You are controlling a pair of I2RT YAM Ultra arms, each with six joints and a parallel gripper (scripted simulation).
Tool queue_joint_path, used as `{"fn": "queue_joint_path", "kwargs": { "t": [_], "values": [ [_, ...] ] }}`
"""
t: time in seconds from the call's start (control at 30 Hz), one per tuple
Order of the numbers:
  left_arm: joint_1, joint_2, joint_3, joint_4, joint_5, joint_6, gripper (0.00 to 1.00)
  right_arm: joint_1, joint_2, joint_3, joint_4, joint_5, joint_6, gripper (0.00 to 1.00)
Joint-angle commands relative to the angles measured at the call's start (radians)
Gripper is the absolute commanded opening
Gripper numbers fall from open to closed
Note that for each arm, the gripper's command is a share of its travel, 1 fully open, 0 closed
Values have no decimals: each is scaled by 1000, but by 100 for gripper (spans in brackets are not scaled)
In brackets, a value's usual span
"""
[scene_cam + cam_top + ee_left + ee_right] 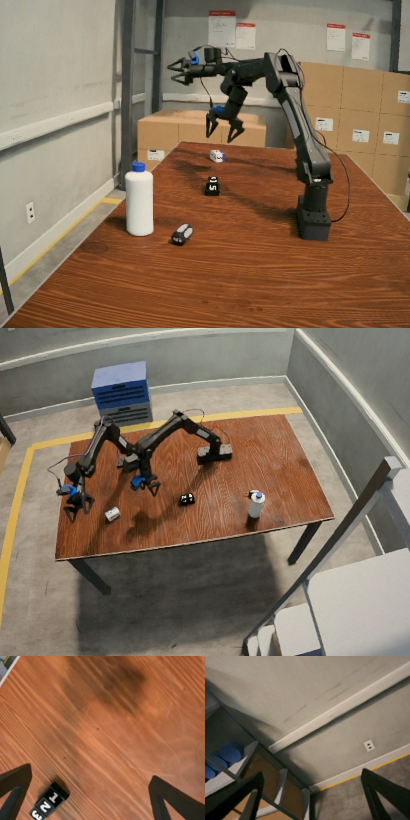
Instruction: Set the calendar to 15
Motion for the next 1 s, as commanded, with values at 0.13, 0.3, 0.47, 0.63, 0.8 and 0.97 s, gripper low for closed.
{"fn": "queue_joint_path", "kwargs": {
  "t": [0.13, 0.3, 0.47, 0.63, 0.8, 0.97],
  "values": [
    [0, -29, 18, 6, -7, -2, 100, 0, -12, 9, -6, 0, -2, 100],
    [0, -29, 18, 6, -7, -2, 100, 0, -12, 9, -6, 0, -2, 100],
    [0, -29, 18, 6, -7, -2, 100, 0, -12, 9, -6, 0, -2, 100],
    [-1, -18, -4, 30, -14, -14, 100, 5, -17, -2, -26, 15, -14, 100],
    [-14, -68, -86, 137, -55, -72, 100, 72, -107, -48, -155, 54, -69, 100],
    [-37, -177, -283, 273, -129, -173, 100, 186, -268, -123, -296, 98, -128, 100]
  ]
}}
